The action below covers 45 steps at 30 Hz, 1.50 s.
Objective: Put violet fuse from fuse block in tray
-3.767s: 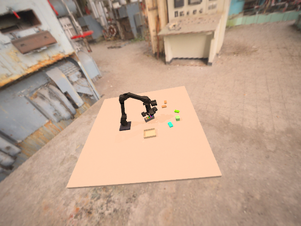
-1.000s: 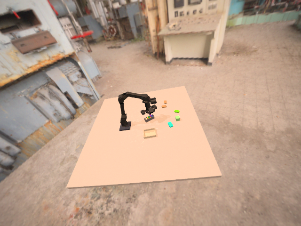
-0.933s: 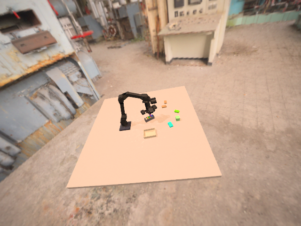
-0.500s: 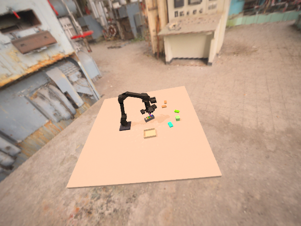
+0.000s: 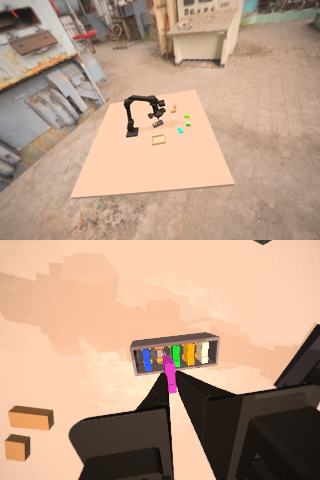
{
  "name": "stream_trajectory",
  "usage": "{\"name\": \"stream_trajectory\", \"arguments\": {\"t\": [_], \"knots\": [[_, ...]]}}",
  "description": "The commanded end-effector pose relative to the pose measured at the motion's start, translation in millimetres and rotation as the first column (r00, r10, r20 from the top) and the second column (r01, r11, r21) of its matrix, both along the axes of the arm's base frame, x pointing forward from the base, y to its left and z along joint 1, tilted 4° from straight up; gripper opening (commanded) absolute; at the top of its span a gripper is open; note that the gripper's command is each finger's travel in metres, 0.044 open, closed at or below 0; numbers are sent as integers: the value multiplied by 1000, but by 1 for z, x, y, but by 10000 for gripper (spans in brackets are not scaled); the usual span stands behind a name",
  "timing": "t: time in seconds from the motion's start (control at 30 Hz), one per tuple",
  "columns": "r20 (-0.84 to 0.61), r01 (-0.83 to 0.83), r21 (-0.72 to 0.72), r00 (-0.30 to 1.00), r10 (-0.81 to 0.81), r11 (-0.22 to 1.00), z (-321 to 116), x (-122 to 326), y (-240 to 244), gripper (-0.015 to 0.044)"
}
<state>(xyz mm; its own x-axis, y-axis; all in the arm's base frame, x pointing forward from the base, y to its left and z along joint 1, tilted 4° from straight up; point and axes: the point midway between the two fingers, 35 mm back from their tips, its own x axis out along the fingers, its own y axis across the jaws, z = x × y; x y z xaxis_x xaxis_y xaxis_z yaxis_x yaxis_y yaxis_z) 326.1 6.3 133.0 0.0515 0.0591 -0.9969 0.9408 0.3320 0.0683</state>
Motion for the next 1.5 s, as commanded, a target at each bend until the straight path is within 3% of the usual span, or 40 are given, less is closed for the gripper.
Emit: {"name": "stream_trajectory", "arguments": {"t": [0.0,0.57,1.13,1.47], "knots": [[1,3,-1,1000,-3,1000,0,3,-16,0],[-1,4,-13,1000,-4,1000,-5,-1,-115,0],[-4,4,-20,1000,-4,1000,-11,-36,-213,0],[-4,4,-20,1000,-4,1000,-19,-39,-221,0]]}}
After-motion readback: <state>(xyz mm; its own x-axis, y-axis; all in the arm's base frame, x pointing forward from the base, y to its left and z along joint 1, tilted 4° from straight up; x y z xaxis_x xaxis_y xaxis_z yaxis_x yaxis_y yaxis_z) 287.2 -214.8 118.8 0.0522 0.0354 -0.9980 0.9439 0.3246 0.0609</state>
